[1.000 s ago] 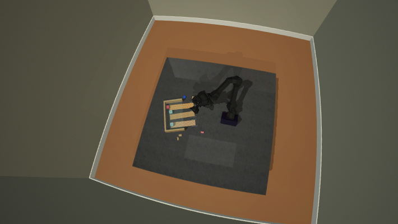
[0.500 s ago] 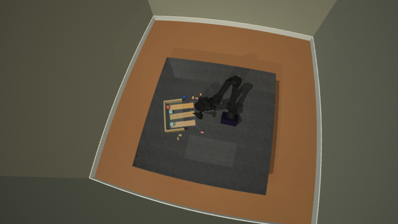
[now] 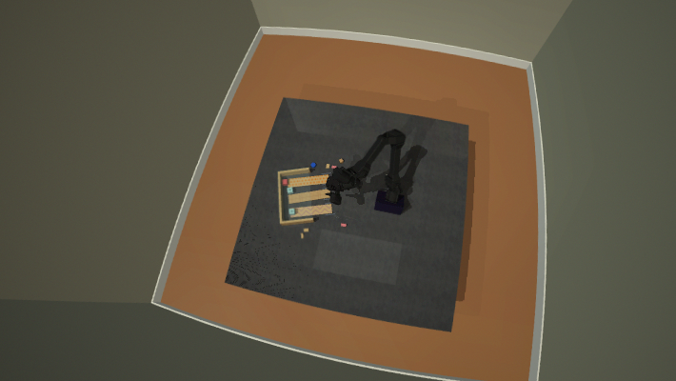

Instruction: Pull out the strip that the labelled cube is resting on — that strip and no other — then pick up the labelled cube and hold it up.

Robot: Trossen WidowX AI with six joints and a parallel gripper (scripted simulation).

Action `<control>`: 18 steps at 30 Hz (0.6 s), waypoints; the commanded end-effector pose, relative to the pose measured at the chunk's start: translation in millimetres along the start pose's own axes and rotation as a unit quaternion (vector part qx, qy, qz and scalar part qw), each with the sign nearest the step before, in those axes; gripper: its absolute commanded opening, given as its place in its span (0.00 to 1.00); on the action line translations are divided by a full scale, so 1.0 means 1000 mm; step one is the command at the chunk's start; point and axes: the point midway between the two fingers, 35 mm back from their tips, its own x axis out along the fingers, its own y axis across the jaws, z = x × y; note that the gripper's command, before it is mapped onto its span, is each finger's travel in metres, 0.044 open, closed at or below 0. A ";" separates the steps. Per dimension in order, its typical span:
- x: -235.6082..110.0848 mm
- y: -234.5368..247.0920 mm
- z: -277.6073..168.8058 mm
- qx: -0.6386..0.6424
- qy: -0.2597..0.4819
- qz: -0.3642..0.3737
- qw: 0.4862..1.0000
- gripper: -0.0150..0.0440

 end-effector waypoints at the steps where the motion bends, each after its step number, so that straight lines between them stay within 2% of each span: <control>1: 0.025 0.014 0.003 -0.009 0.071 0.019 0.997 0.58; 8: 0.063 0.038 -0.012 -0.045 0.221 0.040 0.973 0.26; 15: 0.086 0.054 -0.044 -0.078 0.378 0.042 0.922 0.25; 18: 0.087 0.057 -0.051 -0.083 0.408 0.040 0.908 0.25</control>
